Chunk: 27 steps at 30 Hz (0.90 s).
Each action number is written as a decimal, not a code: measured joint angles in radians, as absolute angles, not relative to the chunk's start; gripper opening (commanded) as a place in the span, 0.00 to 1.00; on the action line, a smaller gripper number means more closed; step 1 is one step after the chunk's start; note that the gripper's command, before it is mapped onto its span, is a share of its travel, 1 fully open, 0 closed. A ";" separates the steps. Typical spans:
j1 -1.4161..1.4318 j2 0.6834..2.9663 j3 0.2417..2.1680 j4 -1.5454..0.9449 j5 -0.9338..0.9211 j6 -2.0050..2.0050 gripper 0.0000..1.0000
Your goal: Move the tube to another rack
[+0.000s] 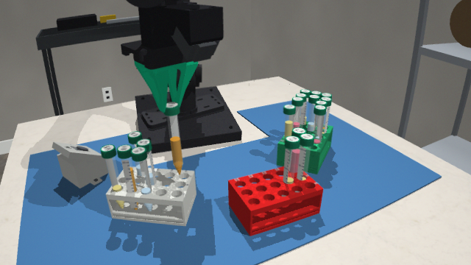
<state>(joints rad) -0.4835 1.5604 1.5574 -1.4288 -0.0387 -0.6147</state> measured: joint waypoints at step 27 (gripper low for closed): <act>-0.455 1.414 1.409 -1.421 -0.034 -0.587 0.00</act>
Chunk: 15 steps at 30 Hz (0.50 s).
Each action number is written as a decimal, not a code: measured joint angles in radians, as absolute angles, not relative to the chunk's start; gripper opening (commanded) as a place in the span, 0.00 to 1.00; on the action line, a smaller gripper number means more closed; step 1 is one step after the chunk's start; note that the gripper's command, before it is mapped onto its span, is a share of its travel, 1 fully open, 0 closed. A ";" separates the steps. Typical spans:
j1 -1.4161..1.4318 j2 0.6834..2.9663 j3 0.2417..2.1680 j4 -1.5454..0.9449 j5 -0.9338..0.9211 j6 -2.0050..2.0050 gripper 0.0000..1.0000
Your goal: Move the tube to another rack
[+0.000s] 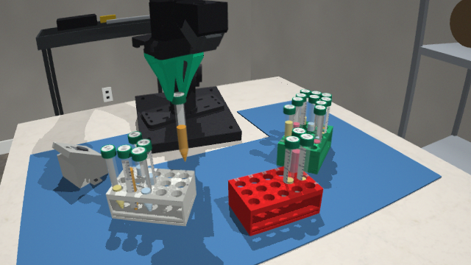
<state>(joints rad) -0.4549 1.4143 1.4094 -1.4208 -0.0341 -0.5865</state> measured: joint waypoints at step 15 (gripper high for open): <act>-0.434 1.331 1.338 -1.427 -0.031 -0.566 0.00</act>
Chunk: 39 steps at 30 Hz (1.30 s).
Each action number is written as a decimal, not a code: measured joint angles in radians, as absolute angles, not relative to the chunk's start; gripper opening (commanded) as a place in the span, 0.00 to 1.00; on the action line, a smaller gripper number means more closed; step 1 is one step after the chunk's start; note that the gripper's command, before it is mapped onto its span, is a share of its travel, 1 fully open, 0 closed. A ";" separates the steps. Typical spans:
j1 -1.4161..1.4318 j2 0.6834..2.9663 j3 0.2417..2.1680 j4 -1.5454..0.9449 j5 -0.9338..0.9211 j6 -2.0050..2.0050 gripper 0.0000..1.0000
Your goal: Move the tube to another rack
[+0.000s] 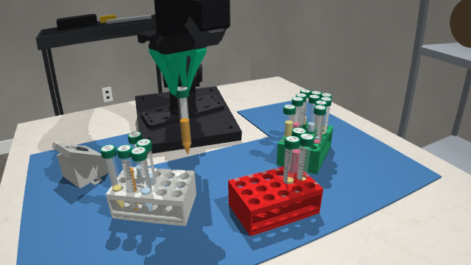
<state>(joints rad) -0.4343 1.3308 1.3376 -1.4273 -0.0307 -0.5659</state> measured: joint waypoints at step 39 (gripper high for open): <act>-0.008 1.416 1.413 -1.427 0.037 -0.170 0.00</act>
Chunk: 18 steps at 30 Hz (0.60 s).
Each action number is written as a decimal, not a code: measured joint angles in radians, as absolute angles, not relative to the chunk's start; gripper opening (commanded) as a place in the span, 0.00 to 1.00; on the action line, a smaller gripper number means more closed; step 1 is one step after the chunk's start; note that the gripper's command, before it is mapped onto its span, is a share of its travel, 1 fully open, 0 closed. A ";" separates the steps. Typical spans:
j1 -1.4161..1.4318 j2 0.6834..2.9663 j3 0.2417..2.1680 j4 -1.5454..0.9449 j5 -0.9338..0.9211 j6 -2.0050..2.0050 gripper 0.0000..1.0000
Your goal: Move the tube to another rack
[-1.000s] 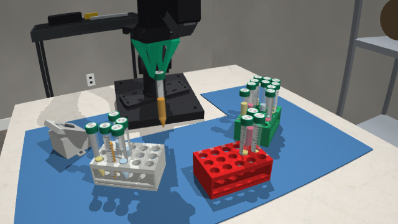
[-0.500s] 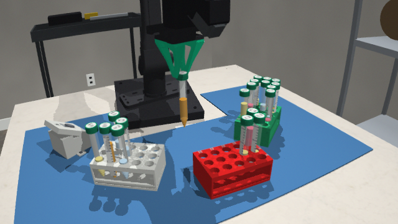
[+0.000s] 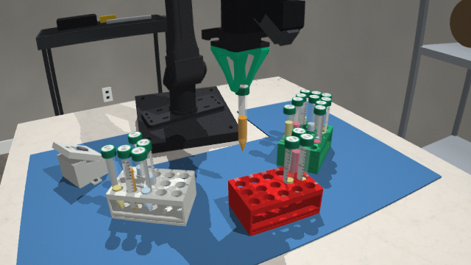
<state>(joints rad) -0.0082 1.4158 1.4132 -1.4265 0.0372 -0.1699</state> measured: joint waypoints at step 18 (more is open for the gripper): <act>0.038 1.436 1.446 -1.427 0.044 -0.409 0.00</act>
<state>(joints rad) 0.0383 1.4364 1.4460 -1.4269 0.0444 -0.4088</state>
